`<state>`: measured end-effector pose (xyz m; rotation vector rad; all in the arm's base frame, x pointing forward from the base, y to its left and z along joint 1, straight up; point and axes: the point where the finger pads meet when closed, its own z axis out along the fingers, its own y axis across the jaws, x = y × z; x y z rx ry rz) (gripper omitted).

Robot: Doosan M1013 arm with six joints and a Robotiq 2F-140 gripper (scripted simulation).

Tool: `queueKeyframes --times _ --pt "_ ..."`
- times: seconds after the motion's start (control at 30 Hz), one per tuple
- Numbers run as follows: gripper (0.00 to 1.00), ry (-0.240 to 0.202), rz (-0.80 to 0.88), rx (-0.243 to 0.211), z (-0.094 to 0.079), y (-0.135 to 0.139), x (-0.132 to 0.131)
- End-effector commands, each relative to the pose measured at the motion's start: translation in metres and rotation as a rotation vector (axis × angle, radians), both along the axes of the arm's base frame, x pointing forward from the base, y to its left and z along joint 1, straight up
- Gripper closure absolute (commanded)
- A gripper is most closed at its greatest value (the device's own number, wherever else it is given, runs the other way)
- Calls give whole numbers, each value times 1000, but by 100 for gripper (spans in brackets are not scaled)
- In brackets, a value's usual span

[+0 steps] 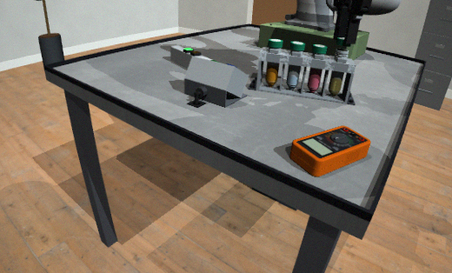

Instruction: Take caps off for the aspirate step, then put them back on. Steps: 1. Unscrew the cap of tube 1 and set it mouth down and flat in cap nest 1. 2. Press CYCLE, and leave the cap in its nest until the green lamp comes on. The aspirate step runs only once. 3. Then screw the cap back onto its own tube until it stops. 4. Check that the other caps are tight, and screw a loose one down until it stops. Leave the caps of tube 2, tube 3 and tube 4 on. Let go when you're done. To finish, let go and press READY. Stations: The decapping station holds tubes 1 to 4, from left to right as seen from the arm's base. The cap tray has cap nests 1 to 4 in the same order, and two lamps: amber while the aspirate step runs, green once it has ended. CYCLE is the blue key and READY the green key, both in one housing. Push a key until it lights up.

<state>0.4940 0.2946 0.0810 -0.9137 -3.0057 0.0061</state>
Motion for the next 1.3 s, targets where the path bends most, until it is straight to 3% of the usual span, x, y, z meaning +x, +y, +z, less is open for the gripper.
queueKeyframes --times 0.0,1.27 --pt "70 -1 0 1 -9 0 0" --pt "70 -1 0 1 -20 0 0"
